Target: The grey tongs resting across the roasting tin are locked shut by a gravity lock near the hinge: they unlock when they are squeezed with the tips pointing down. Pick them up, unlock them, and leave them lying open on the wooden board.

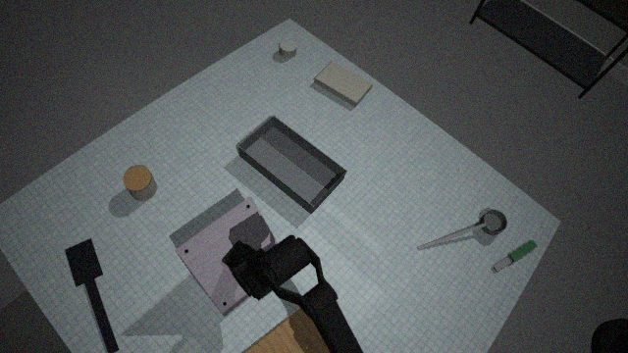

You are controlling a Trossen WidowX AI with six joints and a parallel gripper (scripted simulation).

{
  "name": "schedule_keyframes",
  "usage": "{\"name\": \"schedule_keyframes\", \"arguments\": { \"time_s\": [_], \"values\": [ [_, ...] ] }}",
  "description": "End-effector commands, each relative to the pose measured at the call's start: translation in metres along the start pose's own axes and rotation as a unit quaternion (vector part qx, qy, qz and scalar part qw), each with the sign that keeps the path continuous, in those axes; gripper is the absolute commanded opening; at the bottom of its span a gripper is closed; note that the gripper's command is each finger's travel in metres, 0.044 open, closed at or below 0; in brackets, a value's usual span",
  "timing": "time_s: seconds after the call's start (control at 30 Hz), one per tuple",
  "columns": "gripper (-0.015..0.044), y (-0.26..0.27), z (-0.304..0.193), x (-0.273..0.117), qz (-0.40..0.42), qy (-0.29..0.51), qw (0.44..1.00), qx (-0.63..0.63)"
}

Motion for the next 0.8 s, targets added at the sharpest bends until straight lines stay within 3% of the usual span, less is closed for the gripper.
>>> {"name": "schedule_keyframes", "arguments": {
  "time_s": [0.0, 0.77],
  "values": [
    [-0.0150, 0.004, 0.004, -0.008, -0.008, -0.058, 0.998, -0.016],
    [-0.0150, 0.004, -0.005, -0.063, -0.054, -0.298, 0.952, 0.032]
  ]
}}
Point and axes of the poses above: the point midway between the two fingers, 35 mm back from their tips, its own x axis out along the fingers, its own y axis across the jaws, z = x × y, the point moved 3 cm from there along -x, back along the fingers, and after that the axes turned 2 degrees about -x, right-handed, at the moved point
